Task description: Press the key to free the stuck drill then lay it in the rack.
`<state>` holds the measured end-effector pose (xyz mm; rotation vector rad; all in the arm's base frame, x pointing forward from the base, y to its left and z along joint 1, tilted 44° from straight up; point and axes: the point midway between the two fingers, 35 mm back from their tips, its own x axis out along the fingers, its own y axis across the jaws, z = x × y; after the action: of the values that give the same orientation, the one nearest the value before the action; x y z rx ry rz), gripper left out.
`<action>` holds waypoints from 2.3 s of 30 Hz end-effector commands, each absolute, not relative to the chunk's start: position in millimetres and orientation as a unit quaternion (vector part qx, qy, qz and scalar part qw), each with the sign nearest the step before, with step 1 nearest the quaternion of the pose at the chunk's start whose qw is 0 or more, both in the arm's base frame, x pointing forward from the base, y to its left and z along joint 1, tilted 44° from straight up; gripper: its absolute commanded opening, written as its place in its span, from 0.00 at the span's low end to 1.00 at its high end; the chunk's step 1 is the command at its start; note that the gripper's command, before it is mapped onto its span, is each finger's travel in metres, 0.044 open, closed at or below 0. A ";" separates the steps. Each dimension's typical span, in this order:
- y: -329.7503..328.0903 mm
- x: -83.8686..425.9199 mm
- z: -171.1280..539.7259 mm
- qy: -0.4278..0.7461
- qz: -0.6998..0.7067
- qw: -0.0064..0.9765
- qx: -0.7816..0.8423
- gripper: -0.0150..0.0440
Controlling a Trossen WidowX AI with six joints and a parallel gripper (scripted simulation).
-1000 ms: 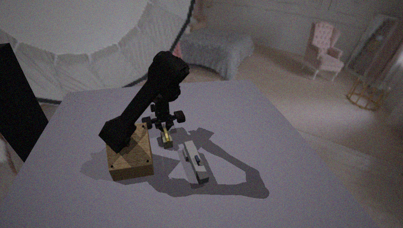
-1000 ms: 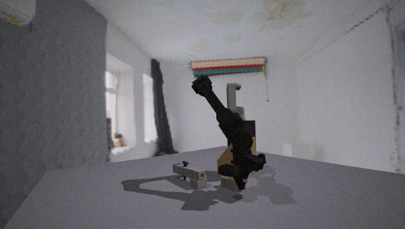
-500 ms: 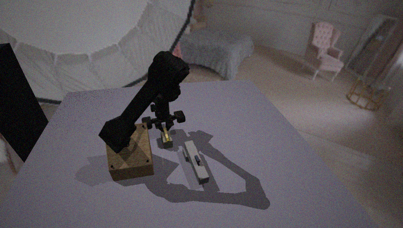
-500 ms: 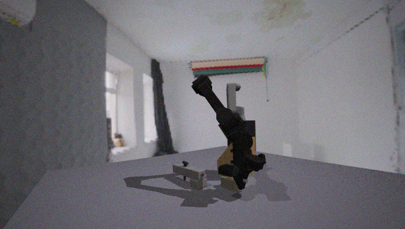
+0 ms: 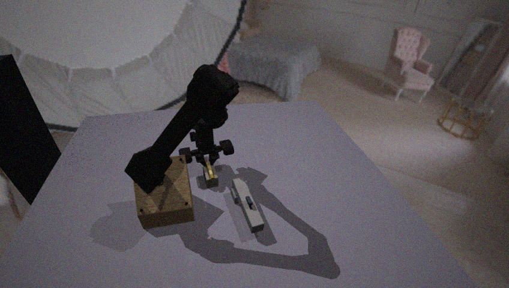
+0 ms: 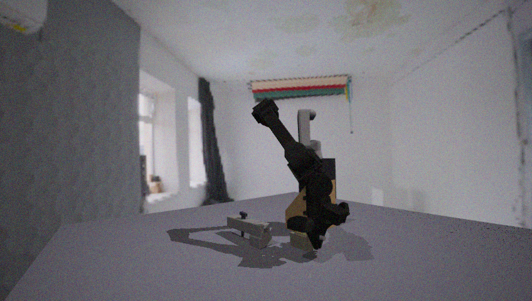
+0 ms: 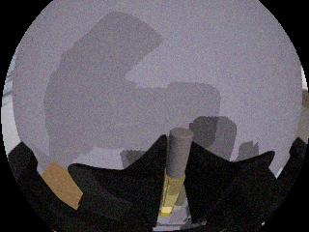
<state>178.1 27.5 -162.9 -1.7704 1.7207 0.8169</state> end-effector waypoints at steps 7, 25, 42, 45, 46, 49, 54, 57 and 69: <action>26.8 177.4 -162.9 0.639 0.303 0.266 -0.655 0.65; 57.3 174.1 -126.6 0.645 0.299 0.263 -0.652 1.00; 125.2 205.9 -116.5 0.684 0.147 0.482 -0.528 1.00; 153.3 221.8 -117.4 0.689 0.065 0.582 -0.427 1.00; 162.8 227.0 -117.1 0.688 0.038 0.611 -0.389 1.00; 191.6 242.2 -114.9 0.680 -0.040 0.683 -0.266 1.00; 226.3 259.4 -109.2 0.658 -0.128 0.735 -0.104 1.00; 243.8 267.7 -105.1 0.643 -0.170 0.747 -0.019 1.00; 314.9 297.3 -79.6 0.561 -0.316 0.693 0.324 1.00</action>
<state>273.2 253.3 -100.9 0.1400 1.3642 -0.4834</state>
